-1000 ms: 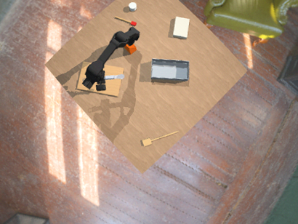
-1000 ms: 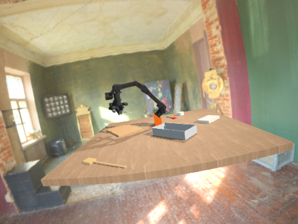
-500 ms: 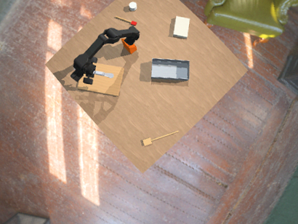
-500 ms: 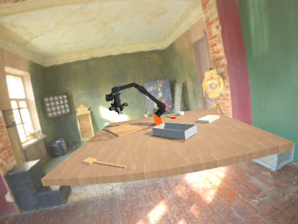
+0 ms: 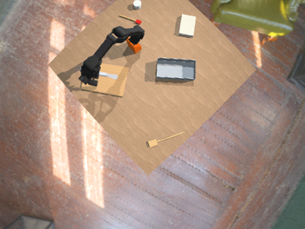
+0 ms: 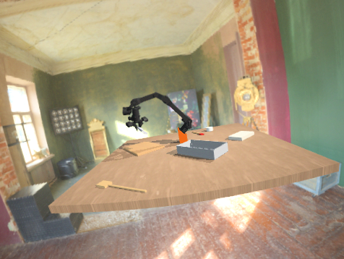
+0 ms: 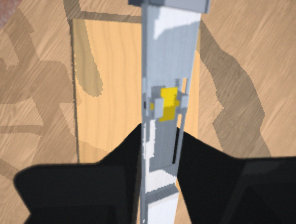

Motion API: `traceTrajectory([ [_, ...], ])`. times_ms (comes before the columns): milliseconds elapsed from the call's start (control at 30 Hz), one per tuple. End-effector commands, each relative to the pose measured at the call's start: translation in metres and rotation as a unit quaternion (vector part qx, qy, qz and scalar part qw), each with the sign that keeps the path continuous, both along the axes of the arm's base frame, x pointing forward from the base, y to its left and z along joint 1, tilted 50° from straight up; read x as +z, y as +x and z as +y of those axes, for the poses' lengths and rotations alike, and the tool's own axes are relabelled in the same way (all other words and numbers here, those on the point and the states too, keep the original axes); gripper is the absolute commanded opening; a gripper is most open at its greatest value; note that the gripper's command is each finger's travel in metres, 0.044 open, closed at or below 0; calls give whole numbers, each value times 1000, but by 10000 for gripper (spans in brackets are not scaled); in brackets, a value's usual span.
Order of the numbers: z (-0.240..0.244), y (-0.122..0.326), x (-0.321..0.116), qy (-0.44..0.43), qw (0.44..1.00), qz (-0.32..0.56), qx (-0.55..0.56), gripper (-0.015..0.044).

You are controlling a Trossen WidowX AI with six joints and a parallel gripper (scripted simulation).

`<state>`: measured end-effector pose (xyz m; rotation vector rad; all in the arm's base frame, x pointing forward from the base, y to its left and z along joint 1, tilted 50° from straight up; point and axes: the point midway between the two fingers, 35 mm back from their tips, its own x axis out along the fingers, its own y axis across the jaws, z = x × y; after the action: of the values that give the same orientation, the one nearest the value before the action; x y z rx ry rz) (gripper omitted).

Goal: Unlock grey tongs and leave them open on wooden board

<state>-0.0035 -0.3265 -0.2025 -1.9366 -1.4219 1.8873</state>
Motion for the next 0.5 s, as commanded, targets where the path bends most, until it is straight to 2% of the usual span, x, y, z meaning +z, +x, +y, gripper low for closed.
traceTrajectory([
  [0,-3,1,1,-25,999,30,31,-150],
  [467,-10,6,8,-116,976,123,135,-150],
])
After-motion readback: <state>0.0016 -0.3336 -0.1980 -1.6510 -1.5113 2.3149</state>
